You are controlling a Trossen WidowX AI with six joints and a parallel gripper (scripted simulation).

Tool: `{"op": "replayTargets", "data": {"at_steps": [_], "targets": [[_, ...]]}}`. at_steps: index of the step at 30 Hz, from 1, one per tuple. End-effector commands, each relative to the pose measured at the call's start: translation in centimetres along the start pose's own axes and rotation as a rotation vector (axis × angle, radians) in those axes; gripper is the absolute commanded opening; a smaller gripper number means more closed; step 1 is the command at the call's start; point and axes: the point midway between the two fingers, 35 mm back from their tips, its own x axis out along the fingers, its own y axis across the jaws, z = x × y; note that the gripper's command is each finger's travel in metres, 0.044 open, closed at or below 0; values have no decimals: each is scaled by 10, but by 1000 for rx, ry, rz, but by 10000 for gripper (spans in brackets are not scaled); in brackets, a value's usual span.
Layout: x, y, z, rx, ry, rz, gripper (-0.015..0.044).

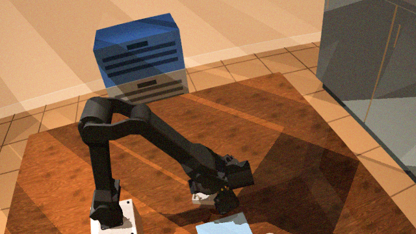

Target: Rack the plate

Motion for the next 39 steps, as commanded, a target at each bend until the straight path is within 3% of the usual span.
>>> {"op": "replayTargets", "data": {"at_steps": [1,21,39], "targets": [[8,-3,-3,-59,-36,60,0],[18,-6,-20,-511,-401,313,0],[-1,5,-48,-892,-783,385,0]]}}
